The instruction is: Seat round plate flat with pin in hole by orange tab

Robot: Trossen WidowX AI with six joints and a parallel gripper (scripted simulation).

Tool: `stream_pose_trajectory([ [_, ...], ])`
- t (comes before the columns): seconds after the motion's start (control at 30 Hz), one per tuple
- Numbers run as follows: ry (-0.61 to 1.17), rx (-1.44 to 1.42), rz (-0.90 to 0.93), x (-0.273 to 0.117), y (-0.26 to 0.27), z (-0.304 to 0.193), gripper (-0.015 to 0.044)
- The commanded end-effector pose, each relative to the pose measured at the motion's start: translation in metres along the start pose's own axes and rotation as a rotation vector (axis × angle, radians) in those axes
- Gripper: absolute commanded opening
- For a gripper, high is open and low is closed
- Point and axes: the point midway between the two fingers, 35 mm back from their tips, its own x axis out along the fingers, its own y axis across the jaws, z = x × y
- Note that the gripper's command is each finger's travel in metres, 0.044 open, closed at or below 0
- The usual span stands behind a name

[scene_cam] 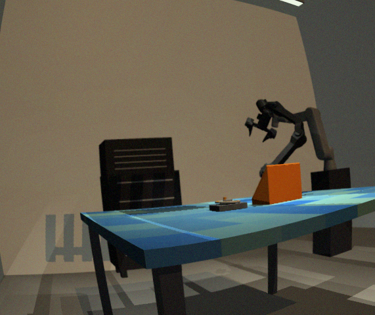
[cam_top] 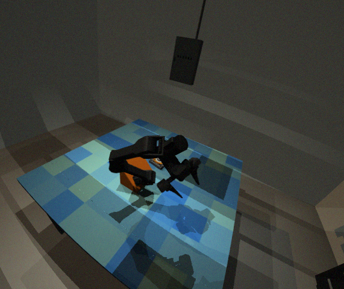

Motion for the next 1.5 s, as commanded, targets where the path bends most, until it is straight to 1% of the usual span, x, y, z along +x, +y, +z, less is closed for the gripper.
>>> stream_pose_trajectory([
  [0.0, 0.008, 0.004, 0.005, 0.001, 0.002, -0.001, 0.0374],
  [0.07, 0.073, 0.031, 0.045, 0.011, 0.015, -0.009, 0.0321],
  [0.17, 0.258, -0.084, 0.063, 0.059, 0.049, -0.047, 0.0243],
  [0.23, 0.337, -0.143, 0.072, 0.076, 0.064, -0.067, 0.0190],
  [0.3, 0.374, -0.160, 0.083, 0.083, 0.071, -0.078, 0.0138],
  [0.4, 0.528, -0.243, 0.128, 0.104, 0.103, -0.127, 0.0059],
  [0.47, 0.630, -0.334, 0.153, 0.111, 0.124, -0.166, 0.0006],
  [0.5, 0.675, -0.387, 0.163, 0.112, 0.132, -0.184, 0.0000],
  [0.57, 0.709, -0.413, 0.172, 0.112, 0.138, -0.199, 0.0000],
  [0.67, 0.852, -0.539, 0.208, 0.105, 0.158, -0.263, 0.0000],
  [0.77, 0.956, -0.733, 0.243, 0.086, 0.168, -0.319, 0.0000],
  [0.83, 0.979, -0.774, 0.256, 0.080, 0.170, -0.331, 0.0000],
  [1.03, 1.132, -1.161, 0.373, 0.012, 0.163, -0.424, 0.0000],
  [1.13, 1.142, -1.269, 0.391, -0.002, 0.156, -0.442, 0.0000],
  [1.3, 1.122, -1.656, 0.457, -0.054, 0.121, -0.493, 0.0000],
  [1.37, 1.114, -1.701, 0.465, -0.059, 0.116, -0.497, 0.0000],
  [1.47, 1.062, -1.906, 0.501, -0.082, 0.092, -0.515, 0.0000],
])
